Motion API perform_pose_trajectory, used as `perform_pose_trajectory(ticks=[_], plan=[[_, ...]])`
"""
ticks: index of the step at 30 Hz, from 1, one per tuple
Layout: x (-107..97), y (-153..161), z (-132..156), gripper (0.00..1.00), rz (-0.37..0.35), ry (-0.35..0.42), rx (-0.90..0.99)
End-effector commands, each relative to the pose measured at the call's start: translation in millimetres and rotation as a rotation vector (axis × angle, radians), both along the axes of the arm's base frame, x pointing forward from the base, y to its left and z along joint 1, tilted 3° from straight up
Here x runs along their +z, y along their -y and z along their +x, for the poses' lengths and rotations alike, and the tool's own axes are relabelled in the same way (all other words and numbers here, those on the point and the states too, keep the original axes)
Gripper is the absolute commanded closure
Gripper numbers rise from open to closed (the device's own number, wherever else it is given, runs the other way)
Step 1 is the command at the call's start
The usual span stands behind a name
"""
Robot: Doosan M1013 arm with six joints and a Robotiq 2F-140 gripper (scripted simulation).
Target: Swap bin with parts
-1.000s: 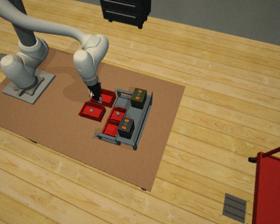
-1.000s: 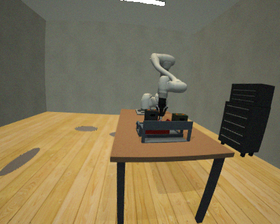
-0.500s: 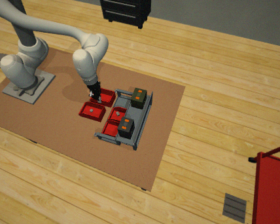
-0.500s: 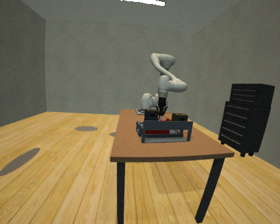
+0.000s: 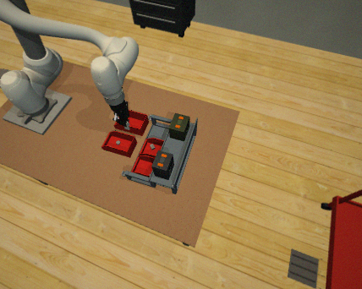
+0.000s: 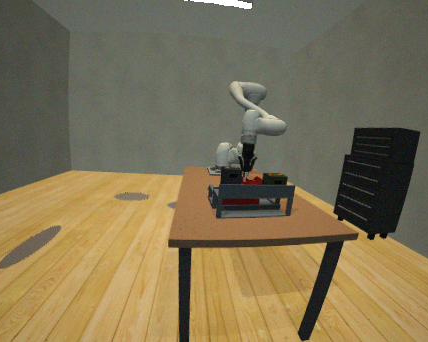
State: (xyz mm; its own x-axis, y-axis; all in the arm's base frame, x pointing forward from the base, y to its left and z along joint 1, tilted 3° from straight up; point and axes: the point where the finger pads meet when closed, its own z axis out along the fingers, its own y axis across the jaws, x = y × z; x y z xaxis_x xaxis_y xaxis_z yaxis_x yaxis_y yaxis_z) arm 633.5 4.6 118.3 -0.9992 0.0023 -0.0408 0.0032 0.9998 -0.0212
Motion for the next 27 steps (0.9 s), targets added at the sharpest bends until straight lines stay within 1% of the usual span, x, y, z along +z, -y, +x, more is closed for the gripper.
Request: perform_pose_trajectory(ticks=[1, 5, 7, 15, 27], plan=[[16, 0, 1, 0.9, 0.004, 0.002, -0.002], [27, 0, 0, 0.9, 0.004, 0.002, -0.002], [27, 0, 0, 0.9, 0.004, 0.002, -0.002], [41, 0, 0, 0.9, 0.004, 0.002, -0.002], [45, 0, -1, 0.9, 0.004, 0.002, -0.002]])
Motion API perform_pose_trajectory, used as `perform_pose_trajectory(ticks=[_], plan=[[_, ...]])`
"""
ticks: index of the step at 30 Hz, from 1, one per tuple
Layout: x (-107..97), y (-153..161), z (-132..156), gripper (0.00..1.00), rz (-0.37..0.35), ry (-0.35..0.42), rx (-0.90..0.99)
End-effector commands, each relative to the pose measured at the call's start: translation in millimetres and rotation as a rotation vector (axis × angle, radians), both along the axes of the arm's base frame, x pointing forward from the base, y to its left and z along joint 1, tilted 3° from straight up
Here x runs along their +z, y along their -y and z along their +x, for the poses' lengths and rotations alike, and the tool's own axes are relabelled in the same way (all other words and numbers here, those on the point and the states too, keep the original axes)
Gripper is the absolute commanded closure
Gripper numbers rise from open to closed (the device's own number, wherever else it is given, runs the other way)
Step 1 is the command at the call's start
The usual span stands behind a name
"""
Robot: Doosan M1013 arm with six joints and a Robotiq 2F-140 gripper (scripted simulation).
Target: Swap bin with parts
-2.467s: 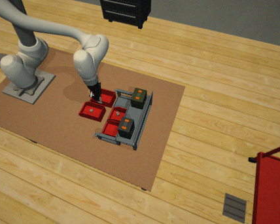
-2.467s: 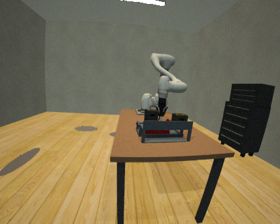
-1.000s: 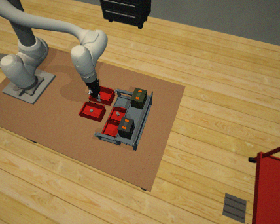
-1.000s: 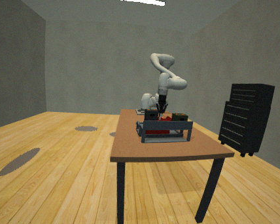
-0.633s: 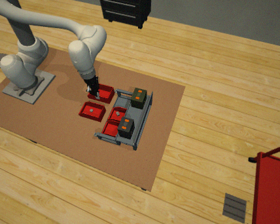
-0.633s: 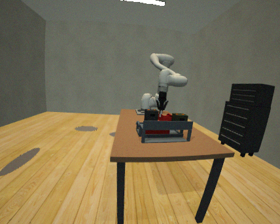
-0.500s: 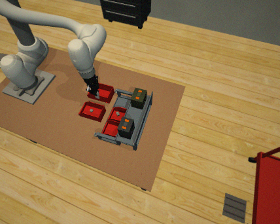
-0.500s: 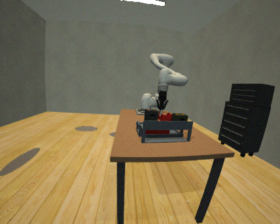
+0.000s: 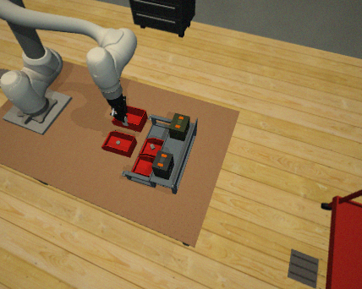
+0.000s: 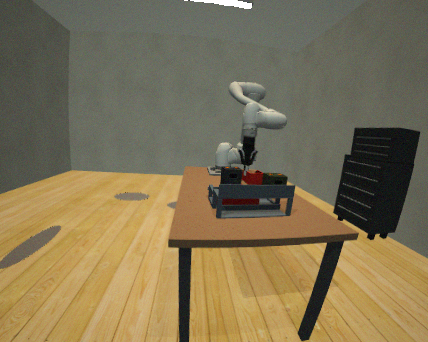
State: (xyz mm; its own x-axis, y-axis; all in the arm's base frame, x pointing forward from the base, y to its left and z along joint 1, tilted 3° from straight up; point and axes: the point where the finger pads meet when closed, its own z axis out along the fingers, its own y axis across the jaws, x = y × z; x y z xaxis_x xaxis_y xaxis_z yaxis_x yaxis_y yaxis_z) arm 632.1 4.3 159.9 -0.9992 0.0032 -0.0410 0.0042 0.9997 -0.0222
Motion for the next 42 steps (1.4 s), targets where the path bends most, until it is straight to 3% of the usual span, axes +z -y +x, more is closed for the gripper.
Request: perform_pose_trajectory(ticks=[1, 42], plan=[[3.0, -0.4, 0.8, 0.9, 0.005, 0.001, -0.001], [9.0, 2.4, 0.2, 0.9, 0.005, 0.001, -0.001]])
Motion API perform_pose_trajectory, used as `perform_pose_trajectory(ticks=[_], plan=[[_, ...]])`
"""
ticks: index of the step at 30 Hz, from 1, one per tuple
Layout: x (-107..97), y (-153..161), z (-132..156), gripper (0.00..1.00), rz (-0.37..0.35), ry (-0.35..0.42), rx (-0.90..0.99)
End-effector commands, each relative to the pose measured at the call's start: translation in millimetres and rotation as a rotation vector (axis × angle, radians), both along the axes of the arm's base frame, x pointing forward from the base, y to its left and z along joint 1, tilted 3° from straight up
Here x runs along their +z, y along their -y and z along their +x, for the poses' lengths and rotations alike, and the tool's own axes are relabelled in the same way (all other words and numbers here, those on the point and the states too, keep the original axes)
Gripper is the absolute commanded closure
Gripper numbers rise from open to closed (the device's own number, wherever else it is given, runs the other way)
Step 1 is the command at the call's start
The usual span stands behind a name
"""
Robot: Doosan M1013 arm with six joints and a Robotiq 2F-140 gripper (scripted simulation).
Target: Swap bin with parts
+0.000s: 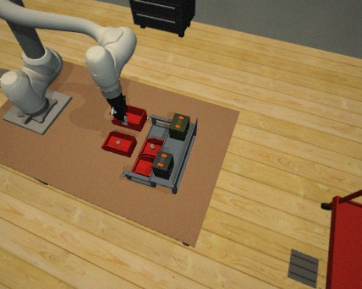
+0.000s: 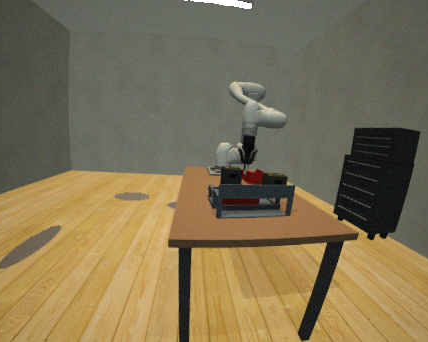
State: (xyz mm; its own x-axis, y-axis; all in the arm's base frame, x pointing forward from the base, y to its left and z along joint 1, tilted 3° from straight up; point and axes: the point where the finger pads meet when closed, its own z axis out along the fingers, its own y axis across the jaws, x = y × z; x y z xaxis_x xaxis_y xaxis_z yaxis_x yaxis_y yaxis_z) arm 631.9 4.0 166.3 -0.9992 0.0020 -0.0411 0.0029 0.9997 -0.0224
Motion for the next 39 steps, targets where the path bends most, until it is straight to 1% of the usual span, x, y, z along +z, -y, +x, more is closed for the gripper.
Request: perform_pose_trajectory(ticks=[1, 6, 12, 21, 23, 35, 38, 39], plan=[[3, 4, 0, 0.9, 0.005, 0.001, -0.002], [3, 11, 0, 0.9, 0.005, 0.001, -0.002], [3, 40, -3, 0.9, 0.005, 0.001, -0.002], [4, 110, -10, 0.9, 0.005, 0.001, 0.0], [4, 110, -10, 0.9, 0.005, 0.001, 0.0], [6, 213, -20, 0.9, 0.005, 0.001, 0.002], [6, 232, -22, 0.9, 0.005, 0.001, 0.002], [6, 232, -22, 0.9, 0.005, 0.001, 0.002]])
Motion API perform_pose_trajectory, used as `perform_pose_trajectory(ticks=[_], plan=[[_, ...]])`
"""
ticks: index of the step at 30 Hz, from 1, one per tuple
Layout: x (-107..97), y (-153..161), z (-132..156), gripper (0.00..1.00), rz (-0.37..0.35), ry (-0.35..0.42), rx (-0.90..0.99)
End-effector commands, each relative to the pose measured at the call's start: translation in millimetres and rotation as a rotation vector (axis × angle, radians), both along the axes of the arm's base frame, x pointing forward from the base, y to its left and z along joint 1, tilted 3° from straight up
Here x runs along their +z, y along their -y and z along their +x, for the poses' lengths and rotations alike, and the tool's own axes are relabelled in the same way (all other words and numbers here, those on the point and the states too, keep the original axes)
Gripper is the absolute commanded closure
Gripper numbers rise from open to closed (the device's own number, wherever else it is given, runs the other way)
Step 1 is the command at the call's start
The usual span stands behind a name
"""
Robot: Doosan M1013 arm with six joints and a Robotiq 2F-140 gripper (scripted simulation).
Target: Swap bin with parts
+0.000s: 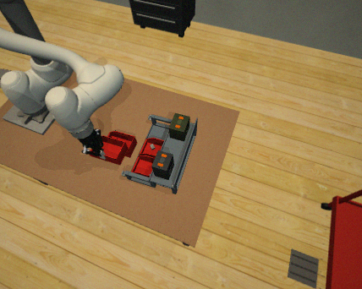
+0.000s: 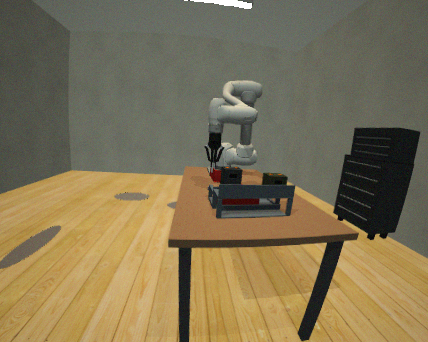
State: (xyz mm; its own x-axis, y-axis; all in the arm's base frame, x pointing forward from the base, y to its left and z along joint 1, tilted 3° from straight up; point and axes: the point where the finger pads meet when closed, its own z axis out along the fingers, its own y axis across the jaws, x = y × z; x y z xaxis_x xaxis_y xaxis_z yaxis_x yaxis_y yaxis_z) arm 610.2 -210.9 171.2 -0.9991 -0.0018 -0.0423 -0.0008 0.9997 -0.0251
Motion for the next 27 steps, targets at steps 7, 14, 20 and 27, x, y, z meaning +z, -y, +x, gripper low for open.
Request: perform_pose_trajectory(ticks=[7, 14, 20, 27], plan=[[1, 42, -3, 0.9, 0.007, 0.0, -0.001], [1, 50, -4, 0.9, 0.007, 0.0, -0.001], [1, 50, -4, 0.9, 0.007, 0.0, -0.001], [1, 50, -4, 0.9, 0.007, 0.0, -0.001]])
